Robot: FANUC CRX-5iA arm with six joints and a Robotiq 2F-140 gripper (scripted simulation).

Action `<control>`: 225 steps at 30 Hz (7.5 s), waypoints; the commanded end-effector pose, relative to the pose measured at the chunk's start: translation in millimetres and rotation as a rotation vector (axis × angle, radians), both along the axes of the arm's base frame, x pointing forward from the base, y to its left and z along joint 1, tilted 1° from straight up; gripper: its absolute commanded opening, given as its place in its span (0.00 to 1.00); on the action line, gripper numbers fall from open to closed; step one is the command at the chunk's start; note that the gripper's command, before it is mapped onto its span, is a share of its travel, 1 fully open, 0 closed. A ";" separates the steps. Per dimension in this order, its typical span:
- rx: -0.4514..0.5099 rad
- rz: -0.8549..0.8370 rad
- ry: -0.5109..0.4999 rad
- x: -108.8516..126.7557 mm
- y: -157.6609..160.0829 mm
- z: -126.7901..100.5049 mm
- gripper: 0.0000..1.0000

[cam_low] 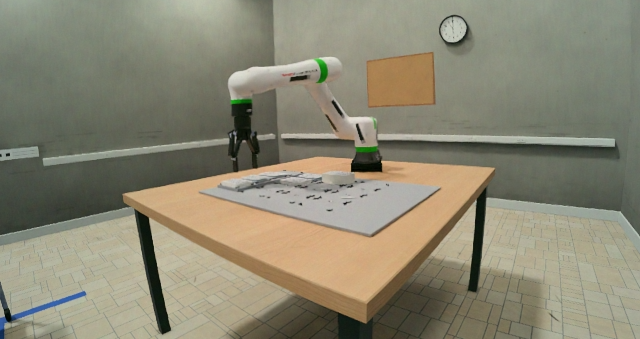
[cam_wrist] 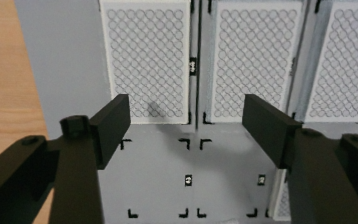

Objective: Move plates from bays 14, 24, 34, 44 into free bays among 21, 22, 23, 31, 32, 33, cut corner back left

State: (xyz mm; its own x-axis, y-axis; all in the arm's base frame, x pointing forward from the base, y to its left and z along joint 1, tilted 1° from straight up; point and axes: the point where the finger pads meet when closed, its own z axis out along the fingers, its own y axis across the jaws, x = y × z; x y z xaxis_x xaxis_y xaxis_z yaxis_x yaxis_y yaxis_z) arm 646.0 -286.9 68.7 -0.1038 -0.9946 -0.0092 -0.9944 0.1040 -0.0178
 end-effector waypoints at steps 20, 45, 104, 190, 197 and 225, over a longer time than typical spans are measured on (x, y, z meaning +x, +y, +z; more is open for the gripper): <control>0.000 0.000 -0.001 34.5 -32.3 -0.6 0.70; 0.000 0.000 -0.001 35.1 -32.1 -28.6 0.70; 0.000 0.000 -0.001 35.4 -31.9 -51.9 0.65; 0.000 0.000 -0.001 35.4 -31.8 -51.4 0.58; 0.000 0.000 -0.001 35.4 -31.8 -51.4 0.10; 0.000 0.000 -0.001 35.3 -31.9 -47.3 0.10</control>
